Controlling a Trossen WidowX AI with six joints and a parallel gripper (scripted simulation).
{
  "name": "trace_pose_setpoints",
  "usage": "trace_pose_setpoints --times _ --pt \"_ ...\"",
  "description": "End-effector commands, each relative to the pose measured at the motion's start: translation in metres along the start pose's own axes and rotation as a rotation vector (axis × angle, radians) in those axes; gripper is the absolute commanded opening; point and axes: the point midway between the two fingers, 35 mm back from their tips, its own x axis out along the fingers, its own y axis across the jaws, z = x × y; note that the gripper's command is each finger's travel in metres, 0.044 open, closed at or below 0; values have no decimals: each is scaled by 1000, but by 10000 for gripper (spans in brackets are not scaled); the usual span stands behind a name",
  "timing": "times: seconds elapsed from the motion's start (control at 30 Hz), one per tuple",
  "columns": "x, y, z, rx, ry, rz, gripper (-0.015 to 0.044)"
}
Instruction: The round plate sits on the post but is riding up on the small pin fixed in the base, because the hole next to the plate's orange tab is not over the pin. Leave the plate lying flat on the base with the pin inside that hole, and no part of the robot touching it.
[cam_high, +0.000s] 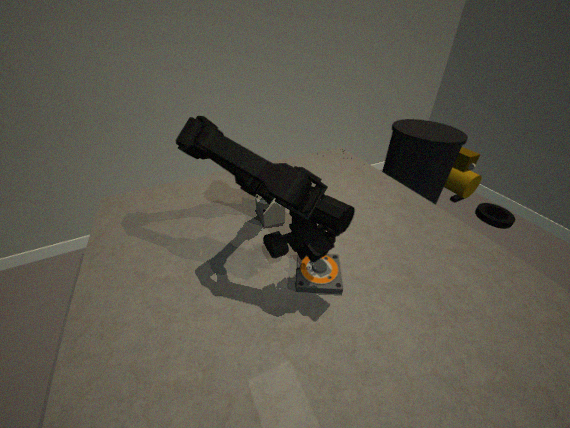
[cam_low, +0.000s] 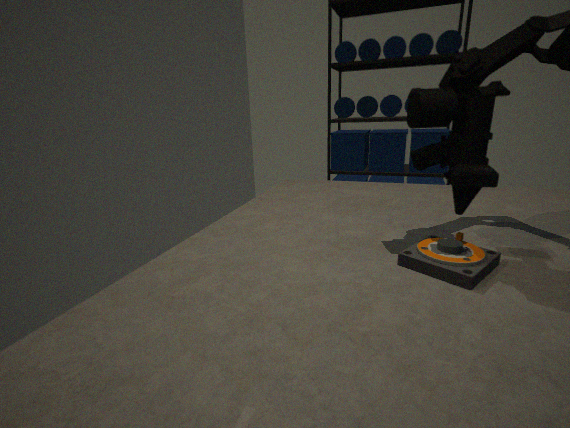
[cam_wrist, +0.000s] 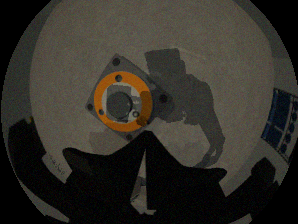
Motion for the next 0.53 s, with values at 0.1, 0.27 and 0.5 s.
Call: trace_pose_setpoints --times 0.1,0.27,0.5 --pt "-4 0 0 0 -4 1 0" --pt "-4 0 0 0 -4 1 0" --pt "-4 0 0 0 -4 1 0"
